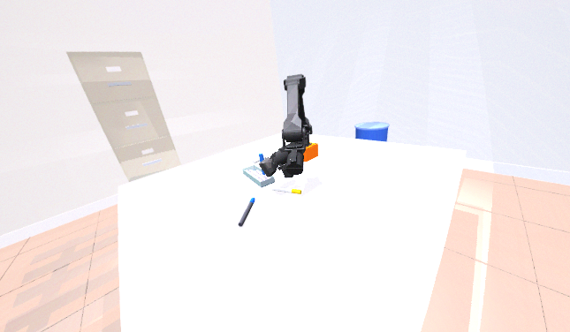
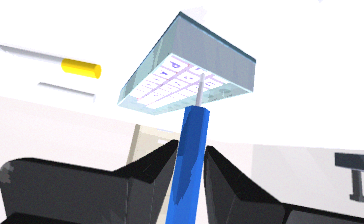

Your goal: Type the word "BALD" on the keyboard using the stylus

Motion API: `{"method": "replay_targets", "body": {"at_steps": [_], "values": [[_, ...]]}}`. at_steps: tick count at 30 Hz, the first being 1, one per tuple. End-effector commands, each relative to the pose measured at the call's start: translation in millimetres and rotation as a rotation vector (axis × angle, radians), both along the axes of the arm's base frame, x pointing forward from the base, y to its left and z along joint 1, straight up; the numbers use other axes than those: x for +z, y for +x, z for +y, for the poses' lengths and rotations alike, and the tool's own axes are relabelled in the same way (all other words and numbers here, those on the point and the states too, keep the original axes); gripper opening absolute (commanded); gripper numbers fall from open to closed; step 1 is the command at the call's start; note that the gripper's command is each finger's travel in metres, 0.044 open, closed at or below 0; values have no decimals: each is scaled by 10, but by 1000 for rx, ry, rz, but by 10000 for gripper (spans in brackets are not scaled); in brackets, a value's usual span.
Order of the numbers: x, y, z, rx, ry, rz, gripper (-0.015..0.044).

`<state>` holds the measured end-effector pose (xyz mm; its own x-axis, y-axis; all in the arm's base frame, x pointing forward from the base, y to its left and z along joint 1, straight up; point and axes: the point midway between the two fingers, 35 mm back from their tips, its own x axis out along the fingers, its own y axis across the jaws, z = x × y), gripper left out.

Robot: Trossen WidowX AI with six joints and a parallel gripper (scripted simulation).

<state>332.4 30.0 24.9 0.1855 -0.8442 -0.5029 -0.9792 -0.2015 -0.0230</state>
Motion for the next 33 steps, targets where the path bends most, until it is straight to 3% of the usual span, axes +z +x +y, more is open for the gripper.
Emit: {"method": "replay_targets", "body": {"at_steps": [1, 24, 33], "values": [[-32, -5, -1, -3, 0, 0, 81], [-47, -5, -1, -3, 0, 0, 81], [303, -28, -13, -3, 0, 0, 81]]}}
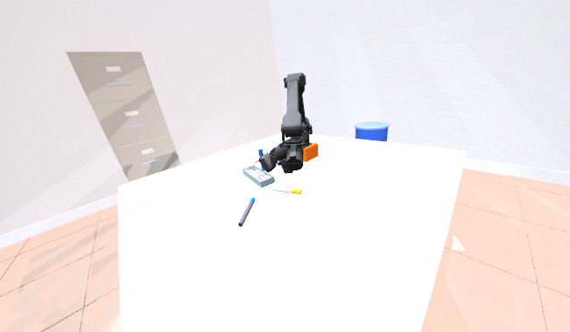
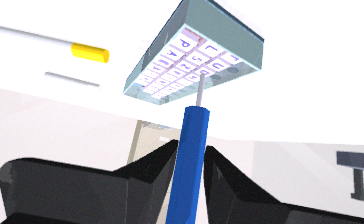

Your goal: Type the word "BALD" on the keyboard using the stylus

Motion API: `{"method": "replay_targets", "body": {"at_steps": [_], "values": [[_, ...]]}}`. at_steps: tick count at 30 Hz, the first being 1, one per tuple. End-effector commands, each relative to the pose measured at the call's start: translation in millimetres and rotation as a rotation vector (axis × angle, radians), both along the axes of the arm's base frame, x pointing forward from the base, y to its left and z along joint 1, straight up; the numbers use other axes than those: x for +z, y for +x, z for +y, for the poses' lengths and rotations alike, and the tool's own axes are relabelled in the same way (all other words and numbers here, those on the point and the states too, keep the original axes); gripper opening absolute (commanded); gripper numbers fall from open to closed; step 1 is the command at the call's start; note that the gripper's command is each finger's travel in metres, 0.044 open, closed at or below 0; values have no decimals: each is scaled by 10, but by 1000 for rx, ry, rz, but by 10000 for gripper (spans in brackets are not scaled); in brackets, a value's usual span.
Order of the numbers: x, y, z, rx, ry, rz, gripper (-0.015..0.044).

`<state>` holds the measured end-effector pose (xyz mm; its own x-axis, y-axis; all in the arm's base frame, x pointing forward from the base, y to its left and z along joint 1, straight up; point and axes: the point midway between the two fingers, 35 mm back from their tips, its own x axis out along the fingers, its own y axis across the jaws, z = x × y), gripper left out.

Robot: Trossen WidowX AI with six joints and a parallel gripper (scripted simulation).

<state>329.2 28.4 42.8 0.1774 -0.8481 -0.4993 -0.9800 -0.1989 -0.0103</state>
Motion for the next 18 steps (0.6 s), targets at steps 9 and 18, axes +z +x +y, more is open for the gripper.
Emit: {"method": "replay_targets", "body": {"at_steps": [9, 18], "values": [[107, 6, 3, 0, 6, -11, 64], [151, 87, -309, 0, 6, -13, 0]]}}
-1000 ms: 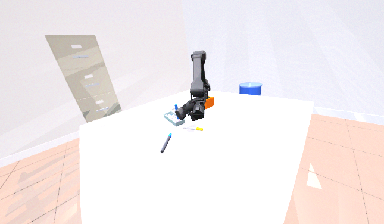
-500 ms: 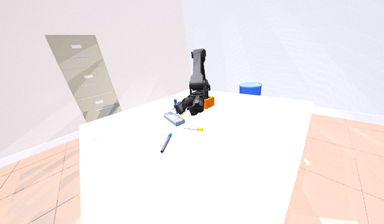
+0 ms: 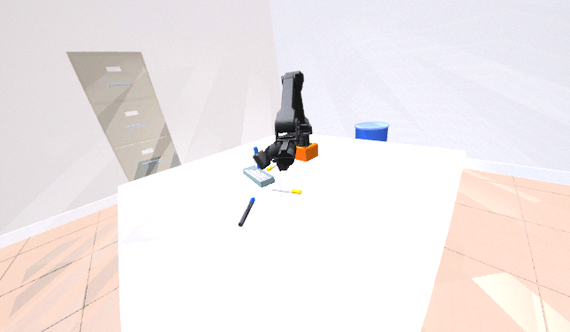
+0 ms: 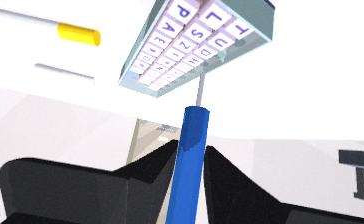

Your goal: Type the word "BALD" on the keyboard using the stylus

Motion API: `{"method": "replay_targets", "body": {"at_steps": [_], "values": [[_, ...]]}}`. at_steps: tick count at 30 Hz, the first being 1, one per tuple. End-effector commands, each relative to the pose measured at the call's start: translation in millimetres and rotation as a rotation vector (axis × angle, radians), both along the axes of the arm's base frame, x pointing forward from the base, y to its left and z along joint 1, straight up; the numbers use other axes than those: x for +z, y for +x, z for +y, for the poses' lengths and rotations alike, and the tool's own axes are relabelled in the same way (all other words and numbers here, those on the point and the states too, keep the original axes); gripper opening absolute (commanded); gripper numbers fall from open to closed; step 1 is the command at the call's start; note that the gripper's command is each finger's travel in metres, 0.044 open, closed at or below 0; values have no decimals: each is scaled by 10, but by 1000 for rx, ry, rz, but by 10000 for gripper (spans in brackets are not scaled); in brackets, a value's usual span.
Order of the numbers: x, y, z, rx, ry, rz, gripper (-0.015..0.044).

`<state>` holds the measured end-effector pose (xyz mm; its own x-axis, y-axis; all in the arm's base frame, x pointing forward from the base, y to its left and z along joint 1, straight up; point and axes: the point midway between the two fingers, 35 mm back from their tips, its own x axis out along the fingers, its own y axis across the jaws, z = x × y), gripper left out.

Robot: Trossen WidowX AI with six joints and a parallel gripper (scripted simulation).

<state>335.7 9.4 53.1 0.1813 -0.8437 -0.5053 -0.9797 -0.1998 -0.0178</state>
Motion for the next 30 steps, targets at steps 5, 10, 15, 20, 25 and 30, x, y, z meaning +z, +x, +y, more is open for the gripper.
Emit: {"method": "replay_targets", "body": {"at_steps": [5, 10, 15, 20, 25, 30], "values": [[49, 36, -185, -1, -5, -7, 0], [-128, 33, -186, -2, -5, -7, 0], [-141, 32, -186, -2, -5, -7, 0], [-171, 33, -194, -2, -5, -7, 81], [-175, 33, -194, -2, -5, -7, 81], [-196, 34, -193, -2, -5, -7, 81]]}}
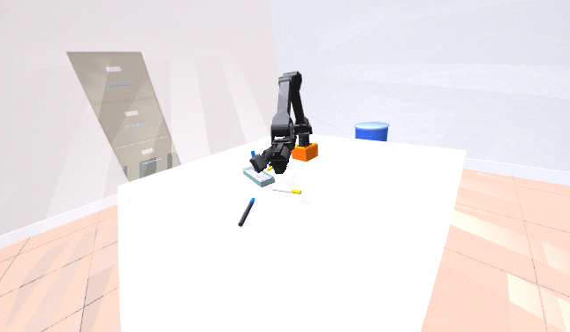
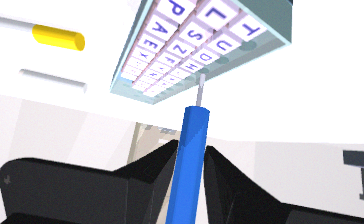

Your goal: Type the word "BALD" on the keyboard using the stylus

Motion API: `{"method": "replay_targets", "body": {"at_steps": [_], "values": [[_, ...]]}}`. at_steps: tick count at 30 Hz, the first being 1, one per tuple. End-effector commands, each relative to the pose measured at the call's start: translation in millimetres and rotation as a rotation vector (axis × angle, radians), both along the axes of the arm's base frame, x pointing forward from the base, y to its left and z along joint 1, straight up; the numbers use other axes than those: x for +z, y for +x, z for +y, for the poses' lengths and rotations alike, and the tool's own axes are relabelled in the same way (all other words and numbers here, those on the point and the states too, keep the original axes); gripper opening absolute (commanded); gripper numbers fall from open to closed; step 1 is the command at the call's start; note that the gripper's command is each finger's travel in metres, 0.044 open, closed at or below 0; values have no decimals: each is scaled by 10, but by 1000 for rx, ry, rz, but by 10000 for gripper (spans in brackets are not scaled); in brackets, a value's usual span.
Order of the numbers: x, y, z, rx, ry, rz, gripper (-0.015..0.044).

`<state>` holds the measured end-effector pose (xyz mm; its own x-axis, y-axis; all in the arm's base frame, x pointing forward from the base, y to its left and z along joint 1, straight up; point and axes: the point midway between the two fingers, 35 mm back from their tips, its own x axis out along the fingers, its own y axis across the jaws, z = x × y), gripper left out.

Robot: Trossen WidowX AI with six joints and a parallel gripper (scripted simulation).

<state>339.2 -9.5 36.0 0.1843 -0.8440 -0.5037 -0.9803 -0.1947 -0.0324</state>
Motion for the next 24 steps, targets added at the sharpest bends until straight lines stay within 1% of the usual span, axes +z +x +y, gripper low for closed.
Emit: {"method": "replay_targets", "body": {"at_steps": [1, 24], "values": [[-33, -1, -4, 4, -6, 8, 81], [-114, 1, -4, 4, -6, 8, 81]]}}
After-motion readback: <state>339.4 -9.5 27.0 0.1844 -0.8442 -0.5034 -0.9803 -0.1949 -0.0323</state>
